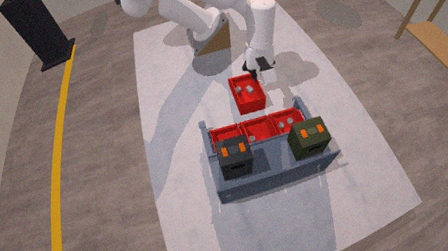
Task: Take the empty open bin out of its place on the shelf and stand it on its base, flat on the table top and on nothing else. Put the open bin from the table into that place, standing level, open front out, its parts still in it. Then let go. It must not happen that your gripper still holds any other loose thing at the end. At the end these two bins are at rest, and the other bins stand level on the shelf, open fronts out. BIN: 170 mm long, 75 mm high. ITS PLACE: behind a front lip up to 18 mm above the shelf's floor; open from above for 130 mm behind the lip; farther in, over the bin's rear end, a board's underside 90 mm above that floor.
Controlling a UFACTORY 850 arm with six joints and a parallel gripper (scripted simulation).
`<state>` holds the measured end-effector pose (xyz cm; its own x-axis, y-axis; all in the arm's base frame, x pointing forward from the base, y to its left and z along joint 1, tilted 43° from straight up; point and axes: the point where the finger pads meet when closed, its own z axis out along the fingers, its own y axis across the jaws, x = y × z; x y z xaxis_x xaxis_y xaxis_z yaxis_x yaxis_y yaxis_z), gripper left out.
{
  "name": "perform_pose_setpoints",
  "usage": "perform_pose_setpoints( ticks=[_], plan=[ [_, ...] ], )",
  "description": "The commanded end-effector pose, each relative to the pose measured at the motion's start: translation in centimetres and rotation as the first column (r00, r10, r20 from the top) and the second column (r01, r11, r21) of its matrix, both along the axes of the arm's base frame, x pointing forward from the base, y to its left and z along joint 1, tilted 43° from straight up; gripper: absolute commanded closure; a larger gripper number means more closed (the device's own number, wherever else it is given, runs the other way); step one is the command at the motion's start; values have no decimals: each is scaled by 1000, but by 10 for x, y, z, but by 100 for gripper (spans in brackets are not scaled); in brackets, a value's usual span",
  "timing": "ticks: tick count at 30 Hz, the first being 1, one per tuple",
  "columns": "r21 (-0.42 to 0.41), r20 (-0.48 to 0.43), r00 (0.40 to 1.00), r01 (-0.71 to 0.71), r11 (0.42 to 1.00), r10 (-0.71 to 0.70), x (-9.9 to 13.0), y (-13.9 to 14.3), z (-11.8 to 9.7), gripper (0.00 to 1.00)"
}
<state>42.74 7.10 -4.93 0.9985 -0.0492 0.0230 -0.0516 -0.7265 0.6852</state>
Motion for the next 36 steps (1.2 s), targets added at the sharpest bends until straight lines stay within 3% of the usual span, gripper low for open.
perform_pose_setpoints(
  ticks=[1,36],
  plan=[
    [1,1,1000,0,1000,0,1,6,6,74],
    [1,1,1000,0,1000,0,1,31,32,74]
  ],
)
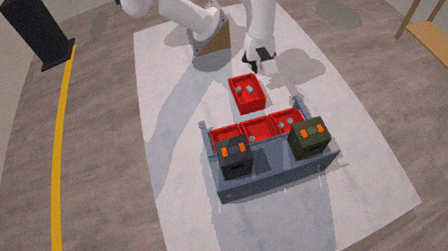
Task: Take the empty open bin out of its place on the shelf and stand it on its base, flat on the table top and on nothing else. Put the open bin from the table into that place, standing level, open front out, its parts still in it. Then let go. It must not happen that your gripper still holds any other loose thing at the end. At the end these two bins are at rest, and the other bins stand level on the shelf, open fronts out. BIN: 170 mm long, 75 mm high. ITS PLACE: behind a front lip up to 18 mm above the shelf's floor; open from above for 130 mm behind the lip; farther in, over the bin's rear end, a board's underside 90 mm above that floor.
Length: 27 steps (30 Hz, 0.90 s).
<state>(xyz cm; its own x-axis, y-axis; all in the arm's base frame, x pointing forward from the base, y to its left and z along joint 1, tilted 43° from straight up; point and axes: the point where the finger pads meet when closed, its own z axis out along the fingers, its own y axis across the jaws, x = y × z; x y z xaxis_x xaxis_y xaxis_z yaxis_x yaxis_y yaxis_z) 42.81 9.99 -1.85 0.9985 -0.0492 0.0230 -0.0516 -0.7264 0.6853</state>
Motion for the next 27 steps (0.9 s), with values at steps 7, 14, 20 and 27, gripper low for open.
perform_pose_setpoints(
  ticks=[7,14,20,27],
  plan=[
    [1,1,1000,0,1000,0,1,2,2,74],
    [1,1,1000,0,1000,0,1,3,2,100],
    [1,1,1000,0,1000,0,1,3,2,100],
    [1,1,1000,0,1000,0,1,3,2,100]
  ],
)
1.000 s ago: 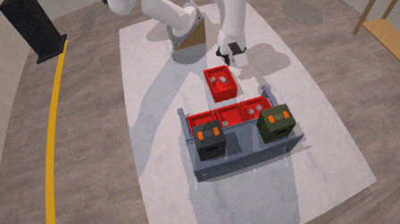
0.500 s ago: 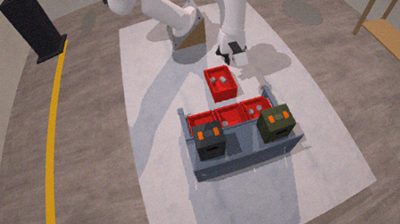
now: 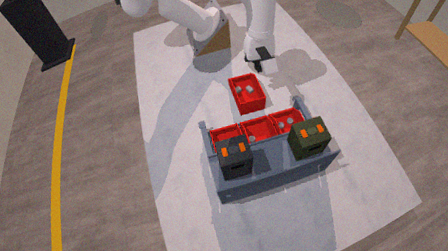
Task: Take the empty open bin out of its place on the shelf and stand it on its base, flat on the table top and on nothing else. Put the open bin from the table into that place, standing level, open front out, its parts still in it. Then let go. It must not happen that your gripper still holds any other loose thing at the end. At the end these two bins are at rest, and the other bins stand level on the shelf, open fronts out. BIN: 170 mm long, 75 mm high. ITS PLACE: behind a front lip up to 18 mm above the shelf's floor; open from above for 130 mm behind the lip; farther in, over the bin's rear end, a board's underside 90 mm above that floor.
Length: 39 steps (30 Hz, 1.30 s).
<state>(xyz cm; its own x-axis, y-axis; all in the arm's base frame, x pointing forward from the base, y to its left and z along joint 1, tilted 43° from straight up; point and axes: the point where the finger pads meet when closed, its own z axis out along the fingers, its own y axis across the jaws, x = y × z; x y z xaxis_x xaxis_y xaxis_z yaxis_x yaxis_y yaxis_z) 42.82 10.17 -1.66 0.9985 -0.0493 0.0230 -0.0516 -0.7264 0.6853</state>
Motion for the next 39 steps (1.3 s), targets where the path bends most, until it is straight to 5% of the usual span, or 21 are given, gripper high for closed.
perform_pose_setpoints(
  ticks=[1,9,17,23,30,32,33,39],
  plan=[
    [1,1,1000,-1,1000,1,1,1,0,100],
    [1,12,1000,11,1000,-11,2,0,1,100],
    [27,202,955,215,976,-216,30,-22,18,100],
    [102,406,799,442,891,-443,72,-66,49,100],
    [230,576,527,629,743,-624,102,-109,77,100],
    [230,576,527,629,743,-624,102,-109,77,100],
    [295,629,391,680,671,-673,108,-119,83,100],
    [424,685,119,737,527,-718,125,-154,105,100]
  ],
)
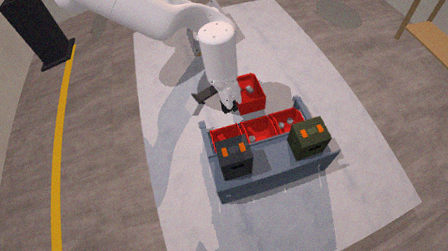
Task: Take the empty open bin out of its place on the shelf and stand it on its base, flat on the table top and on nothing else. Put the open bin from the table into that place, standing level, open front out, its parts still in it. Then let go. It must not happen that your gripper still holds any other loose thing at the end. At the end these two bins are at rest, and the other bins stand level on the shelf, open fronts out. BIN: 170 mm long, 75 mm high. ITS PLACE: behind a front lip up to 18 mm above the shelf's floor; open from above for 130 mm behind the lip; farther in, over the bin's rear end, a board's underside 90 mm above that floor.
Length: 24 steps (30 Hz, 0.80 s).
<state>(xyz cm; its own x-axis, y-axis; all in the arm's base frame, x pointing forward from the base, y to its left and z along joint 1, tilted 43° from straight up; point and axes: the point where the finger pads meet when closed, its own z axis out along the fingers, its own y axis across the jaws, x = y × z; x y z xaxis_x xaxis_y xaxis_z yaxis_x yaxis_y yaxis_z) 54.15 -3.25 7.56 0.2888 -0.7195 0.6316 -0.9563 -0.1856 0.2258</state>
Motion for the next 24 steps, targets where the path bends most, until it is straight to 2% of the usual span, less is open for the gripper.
perform_pose_setpoints(
  ticks=[1,3,6,7,24],
  plan=[
    [-5,205,961,188,982,-183,13,-21,14,100],
    [-1,253,941,233,972,-225,13,-22,14,100],
    [-1,253,941,233,972,-225,13,-22,14,100],
    [-1,253,941,233,972,-225,13,-22,14,5],
    [-1,253,941,233,972,-225,13,-22,14,5]
  ],
)
